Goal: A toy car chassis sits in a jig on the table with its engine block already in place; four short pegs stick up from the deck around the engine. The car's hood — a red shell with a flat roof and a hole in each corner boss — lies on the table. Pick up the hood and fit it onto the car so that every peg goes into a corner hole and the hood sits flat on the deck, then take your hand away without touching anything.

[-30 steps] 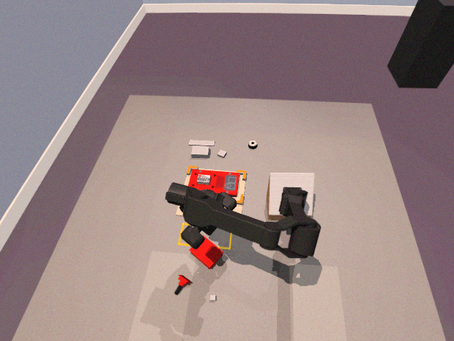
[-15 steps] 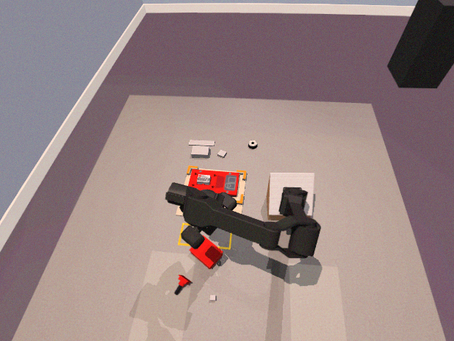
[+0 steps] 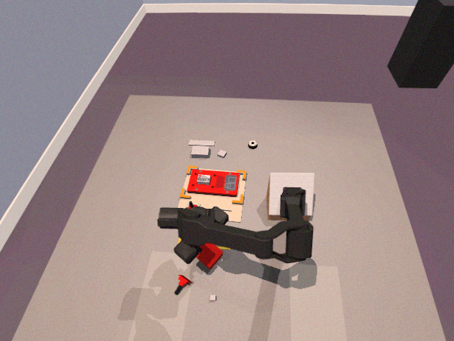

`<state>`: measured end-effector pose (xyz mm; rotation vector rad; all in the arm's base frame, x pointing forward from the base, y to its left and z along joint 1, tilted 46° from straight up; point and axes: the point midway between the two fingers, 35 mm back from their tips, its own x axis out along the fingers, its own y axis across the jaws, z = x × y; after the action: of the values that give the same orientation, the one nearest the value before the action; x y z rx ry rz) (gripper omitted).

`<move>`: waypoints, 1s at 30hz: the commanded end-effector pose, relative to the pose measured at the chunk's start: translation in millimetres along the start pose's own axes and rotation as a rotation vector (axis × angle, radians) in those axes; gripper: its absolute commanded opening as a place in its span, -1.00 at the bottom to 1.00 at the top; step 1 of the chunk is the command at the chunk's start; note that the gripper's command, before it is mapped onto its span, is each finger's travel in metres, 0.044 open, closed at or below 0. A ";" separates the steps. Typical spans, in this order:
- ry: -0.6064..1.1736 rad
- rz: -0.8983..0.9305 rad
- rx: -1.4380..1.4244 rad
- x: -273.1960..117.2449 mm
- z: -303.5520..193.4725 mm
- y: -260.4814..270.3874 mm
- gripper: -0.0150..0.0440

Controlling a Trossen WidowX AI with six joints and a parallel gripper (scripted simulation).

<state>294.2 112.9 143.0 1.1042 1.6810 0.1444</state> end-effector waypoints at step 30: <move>-0.003 0.007 0.004 27.6 1.9 5.8 1.00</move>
<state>299.5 132.9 129.1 1.1104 1.6740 0.1473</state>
